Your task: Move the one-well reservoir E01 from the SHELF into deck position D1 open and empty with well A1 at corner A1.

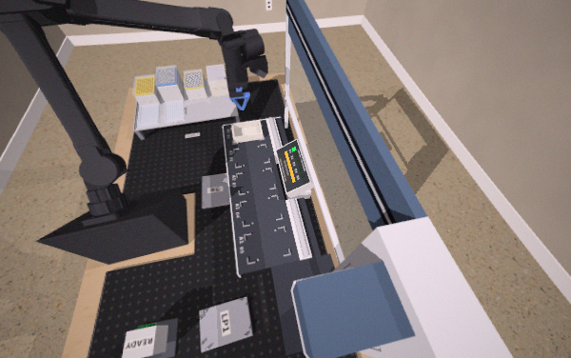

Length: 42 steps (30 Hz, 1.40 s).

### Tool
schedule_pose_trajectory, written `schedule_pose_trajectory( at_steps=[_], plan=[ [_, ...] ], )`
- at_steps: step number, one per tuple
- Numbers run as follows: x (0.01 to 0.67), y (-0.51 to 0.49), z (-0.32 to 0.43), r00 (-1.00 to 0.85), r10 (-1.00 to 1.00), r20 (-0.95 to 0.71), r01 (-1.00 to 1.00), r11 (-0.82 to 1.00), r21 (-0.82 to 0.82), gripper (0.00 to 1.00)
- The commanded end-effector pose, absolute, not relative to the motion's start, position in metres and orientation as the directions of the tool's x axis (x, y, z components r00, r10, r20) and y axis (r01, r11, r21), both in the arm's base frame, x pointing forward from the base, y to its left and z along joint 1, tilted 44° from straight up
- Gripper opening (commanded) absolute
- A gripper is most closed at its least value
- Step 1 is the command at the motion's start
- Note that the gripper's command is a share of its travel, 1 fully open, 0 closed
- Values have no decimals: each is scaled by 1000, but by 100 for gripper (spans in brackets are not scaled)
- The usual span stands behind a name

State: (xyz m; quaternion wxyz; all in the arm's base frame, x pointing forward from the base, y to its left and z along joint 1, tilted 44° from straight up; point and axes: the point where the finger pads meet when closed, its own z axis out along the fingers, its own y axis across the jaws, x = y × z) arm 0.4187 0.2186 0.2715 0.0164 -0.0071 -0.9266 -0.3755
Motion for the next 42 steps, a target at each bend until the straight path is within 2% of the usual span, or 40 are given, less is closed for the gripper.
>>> schedule_pose_trajectory(
  at_steps=[1, 2, 19, 22, 26, 32, 42],
  plan=[
    [430, 205, 287, -1000, 23, -3, 14, 712, 702, 100],
    [418, 204, 284, -998, 52, 31, 59, 711, 700, 0],
    [338, 215, 288, -945, 228, 233, 326, 677, 660, 0],
    [348, 215, 300, -928, 273, 253, 372, 654, 659, 0],
    [346, 211, 278, -876, 337, 344, 481, 635, 604, 0],
    [346, 212, 297, -875, 354, 330, 484, 615, 622, 0],
    [286, 213, 291, -754, 462, 467, 657, 548, 518, 0]
  ],
)
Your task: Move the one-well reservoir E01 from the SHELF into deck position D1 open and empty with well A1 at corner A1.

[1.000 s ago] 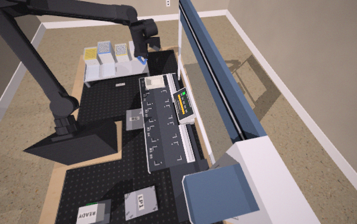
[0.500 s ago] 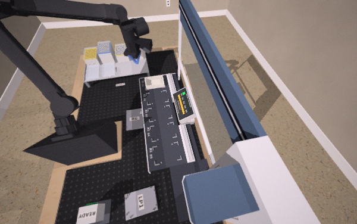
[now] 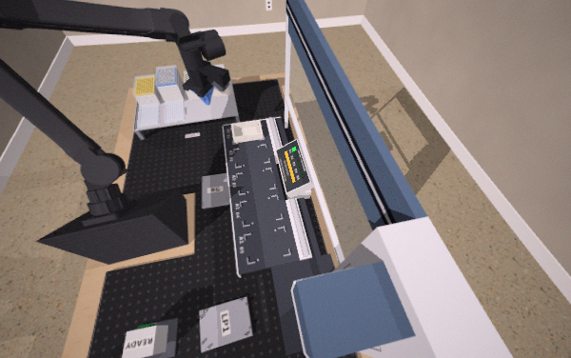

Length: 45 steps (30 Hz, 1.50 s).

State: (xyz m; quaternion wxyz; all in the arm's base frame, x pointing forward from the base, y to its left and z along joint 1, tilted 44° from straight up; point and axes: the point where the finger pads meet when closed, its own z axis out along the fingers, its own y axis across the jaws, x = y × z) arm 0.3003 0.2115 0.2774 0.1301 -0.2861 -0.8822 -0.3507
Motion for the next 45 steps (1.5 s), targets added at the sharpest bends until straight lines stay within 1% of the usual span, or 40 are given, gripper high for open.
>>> schedule_pose_trajectory(
  at_steps=[1, 4, 8, 10, 11, 12, 15, 20, 32, 35, 38, 45],
  plan=[
    [280, 213, 291, -740, 473, 478, 672, 539, 507, 0],
    [278, 213, 292, -732, 482, 482, 681, 527, 508, 0],
    [256, 212, 292, -669, 525, 527, 743, 489, 456, 0],
    [256, 212, 293, -640, 542, 545, 768, 467, 438, 0],
    [262, 214, 305, -642, 545, 539, 767, 451, 457, 0],
    [270, 216, 303, -618, 559, 553, 786, 438, 436, 0],
    [266, 211, 289, -548, 595, 588, 836, 401, 374, 0],
    [265, 210, 295, -528, 606, 595, 849, 376, 370, 0],
    [261, 164, 243, -274, 687, 673, 962, 211, 176, 0],
    [260, 153, 233, -216, 698, 683, 976, 169, 136, 0],
    [259, 149, 233, -205, 700, 684, 979, 155, 135, 0],
    [258, 124, 205, -57, 716, 696, 998, 56, 25, 0]
  ],
)
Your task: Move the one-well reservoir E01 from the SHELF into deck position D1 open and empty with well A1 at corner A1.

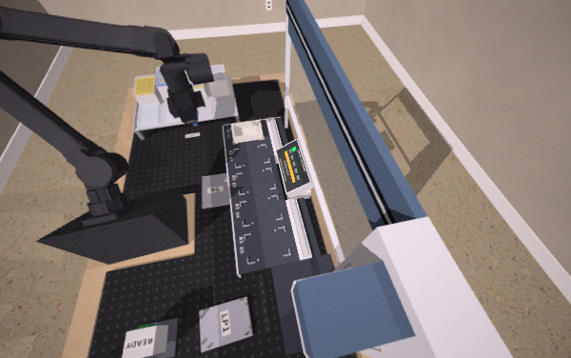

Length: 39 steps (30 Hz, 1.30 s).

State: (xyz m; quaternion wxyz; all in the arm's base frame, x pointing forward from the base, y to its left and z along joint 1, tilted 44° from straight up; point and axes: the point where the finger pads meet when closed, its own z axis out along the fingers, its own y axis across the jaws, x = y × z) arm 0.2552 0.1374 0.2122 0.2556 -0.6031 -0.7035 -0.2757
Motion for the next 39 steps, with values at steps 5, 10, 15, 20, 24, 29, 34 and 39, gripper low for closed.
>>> schedule_pose_trajectory(
  at_steps=[5, 10, 15, 20, 24, 29, 34, 39],
  plan=[
    [256, 106, 188, 43, 718, 694, 999, -16, -45, 0],
    [260, 95, 181, 90, 716, 692, 996, -59, -69, 0],
    [254, 77, 160, 88, 717, 691, 996, -50, -75, 0],
    [255, 59, 142, 81, 718, 691, 997, -50, -65, 0],
    [255, 44, 128, 74, 720, 690, 997, -50, -55, 0],
    [254, 33, 117, 74, 720, 690, 997, -50, -55, 0],
    [253, 15, 100, 74, 721, 689, 997, -50, -55, 0],
    [253, -4, 83, 72, 722, 688, 997, -50, -51, 0]
  ],
)
